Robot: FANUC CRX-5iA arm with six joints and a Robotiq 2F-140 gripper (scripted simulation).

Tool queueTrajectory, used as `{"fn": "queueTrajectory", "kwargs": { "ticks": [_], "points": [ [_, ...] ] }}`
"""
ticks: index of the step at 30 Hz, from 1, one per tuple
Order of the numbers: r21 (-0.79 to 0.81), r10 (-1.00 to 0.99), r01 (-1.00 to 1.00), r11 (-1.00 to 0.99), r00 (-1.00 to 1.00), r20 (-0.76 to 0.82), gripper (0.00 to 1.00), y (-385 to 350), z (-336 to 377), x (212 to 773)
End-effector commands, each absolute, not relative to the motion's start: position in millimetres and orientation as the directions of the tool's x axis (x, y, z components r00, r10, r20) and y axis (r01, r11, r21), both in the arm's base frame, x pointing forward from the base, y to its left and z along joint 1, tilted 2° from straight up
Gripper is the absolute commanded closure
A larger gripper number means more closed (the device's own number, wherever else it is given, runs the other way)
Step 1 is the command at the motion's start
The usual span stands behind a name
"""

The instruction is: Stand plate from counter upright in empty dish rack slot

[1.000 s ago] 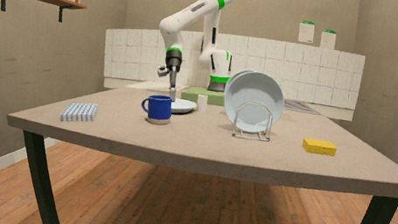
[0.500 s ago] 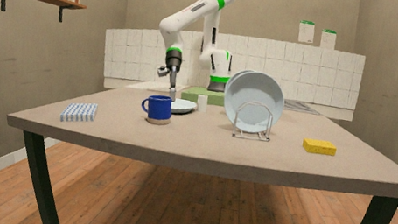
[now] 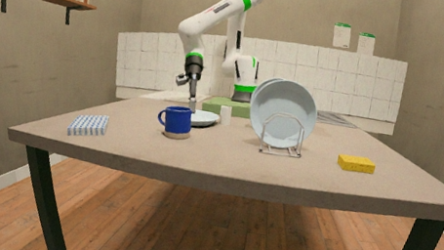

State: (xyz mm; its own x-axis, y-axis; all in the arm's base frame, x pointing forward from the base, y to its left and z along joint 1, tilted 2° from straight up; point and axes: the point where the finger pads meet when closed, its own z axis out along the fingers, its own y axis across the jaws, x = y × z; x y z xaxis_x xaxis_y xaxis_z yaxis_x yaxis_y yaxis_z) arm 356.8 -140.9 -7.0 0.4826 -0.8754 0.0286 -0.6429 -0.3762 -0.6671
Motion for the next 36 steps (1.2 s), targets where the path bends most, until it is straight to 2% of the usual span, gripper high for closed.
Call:
{"fn": "queueTrajectory", "kwargs": {
  "ticks": [1,36],
  "points": [
    [-0.667,-0.875,-0.643,-0.377,0.483,0.030,0.90,-141,-7,357],
    [-0.569,-0.875,-0.712,-0.412,0.483,0.029,0.90,-137,13,362]
  ]
}}
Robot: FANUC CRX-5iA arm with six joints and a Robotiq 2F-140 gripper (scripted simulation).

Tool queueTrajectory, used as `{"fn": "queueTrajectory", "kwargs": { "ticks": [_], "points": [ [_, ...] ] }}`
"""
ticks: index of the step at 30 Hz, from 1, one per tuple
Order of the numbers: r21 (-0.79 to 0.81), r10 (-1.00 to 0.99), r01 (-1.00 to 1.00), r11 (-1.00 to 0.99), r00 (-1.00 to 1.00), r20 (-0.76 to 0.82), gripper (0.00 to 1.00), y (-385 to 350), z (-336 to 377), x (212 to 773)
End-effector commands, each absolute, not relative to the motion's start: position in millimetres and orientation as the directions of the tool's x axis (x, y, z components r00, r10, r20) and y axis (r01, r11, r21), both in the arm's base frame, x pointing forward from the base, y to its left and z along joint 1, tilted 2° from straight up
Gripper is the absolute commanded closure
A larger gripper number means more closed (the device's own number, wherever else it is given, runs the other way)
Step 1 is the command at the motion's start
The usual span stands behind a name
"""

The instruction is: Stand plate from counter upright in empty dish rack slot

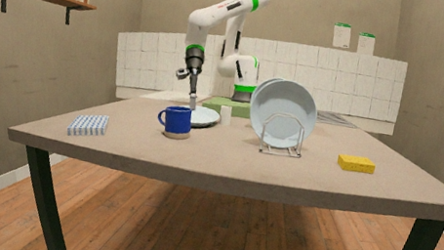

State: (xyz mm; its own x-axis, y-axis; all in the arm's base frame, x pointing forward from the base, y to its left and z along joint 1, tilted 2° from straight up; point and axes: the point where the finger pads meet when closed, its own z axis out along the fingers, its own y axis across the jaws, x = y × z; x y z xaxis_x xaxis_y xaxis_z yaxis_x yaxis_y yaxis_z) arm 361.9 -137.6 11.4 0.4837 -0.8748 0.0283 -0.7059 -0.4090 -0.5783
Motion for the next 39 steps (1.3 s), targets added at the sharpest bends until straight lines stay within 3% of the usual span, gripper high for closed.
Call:
{"fn": "queueTrajectory", "kwargs": {
  "ticks": [1,39],
  "points": [
    [-0.564,-0.875,-0.715,-0.413,0.483,0.029,0.90,-137,14,363],
    [-0.239,-0.875,-0.847,-0.475,0.483,0.030,0.90,-120,64,391]
  ]
}}
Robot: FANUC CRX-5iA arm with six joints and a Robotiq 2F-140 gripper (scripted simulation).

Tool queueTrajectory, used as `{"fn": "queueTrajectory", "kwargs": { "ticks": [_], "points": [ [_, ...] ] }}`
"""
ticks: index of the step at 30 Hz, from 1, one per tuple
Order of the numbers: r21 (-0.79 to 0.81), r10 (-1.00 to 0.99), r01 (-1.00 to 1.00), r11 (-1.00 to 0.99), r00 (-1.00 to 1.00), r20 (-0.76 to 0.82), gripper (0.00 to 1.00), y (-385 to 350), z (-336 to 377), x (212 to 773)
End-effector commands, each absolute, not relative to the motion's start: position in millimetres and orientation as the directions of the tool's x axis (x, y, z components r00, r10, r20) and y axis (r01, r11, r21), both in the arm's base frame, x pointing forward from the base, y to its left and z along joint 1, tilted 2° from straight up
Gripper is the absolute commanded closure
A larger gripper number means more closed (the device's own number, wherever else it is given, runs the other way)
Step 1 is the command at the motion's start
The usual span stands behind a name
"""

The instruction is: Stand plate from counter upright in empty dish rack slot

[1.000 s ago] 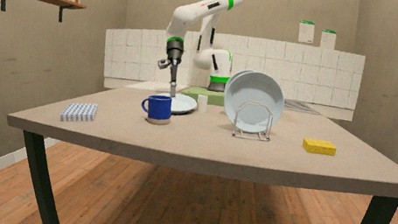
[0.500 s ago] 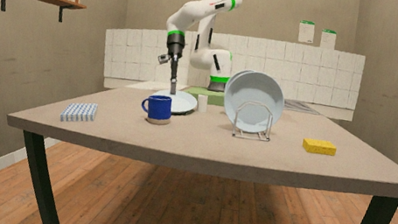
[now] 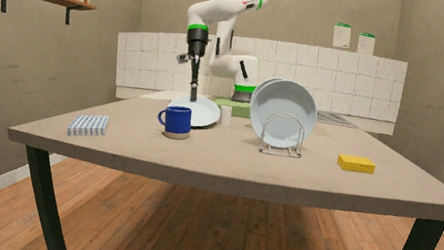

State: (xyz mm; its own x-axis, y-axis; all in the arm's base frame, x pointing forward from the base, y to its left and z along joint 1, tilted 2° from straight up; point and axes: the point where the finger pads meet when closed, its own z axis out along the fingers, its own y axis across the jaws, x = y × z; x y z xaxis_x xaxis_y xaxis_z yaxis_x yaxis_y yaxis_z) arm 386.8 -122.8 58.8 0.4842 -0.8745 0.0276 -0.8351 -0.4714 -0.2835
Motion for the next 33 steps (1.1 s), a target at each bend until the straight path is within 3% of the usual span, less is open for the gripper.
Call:
{"fn": "queueTrajectory", "kwargs": {
  "ticks": [1,9,33],
  "points": [
    [-0.223,-0.875,-0.850,-0.477,0.483,0.030,0.90,-119,67,393],
    [-0.078,-0.875,-0.872,-0.483,0.483,0.030,0.90,-110,90,409],
    [0.127,-0.875,-0.870,-0.475,0.483,0.030,0.90,-93,118,437]
  ]
}}
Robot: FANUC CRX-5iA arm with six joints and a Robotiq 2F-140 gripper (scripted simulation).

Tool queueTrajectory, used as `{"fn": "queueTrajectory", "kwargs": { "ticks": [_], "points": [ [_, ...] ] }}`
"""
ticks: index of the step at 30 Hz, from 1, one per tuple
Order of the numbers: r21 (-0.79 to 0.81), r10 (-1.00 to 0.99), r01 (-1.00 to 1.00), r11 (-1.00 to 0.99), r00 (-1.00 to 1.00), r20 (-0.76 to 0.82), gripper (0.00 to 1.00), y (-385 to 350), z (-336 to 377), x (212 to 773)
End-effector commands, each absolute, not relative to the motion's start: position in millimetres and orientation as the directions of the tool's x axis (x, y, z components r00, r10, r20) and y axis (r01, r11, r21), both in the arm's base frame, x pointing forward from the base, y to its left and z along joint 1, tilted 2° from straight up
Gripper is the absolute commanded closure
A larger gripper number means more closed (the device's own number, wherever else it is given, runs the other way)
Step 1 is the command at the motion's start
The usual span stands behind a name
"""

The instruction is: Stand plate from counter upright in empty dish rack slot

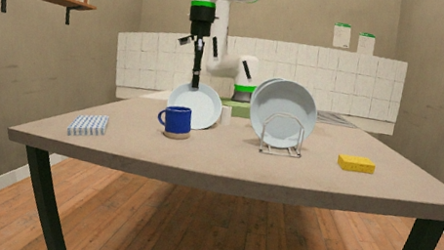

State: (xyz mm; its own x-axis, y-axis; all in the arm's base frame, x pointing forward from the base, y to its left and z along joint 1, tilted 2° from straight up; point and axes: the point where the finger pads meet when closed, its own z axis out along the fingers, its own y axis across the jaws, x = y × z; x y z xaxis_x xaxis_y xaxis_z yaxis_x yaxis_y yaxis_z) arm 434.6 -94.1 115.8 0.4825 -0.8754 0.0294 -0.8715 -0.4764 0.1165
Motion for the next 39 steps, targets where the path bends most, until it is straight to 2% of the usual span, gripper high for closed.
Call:
{"fn": "queueTrajectory", "kwargs": {
  "ticks": [1,39],
  "points": [
    [0.132,-0.875,-0.870,-0.475,0.483,0.030,0.90,-92.9,118.6,437.6],
    [0.170,-0.875,-0.865,-0.471,0.483,0.030,0.90,-89.5,123.1,443.3]
  ]
}}
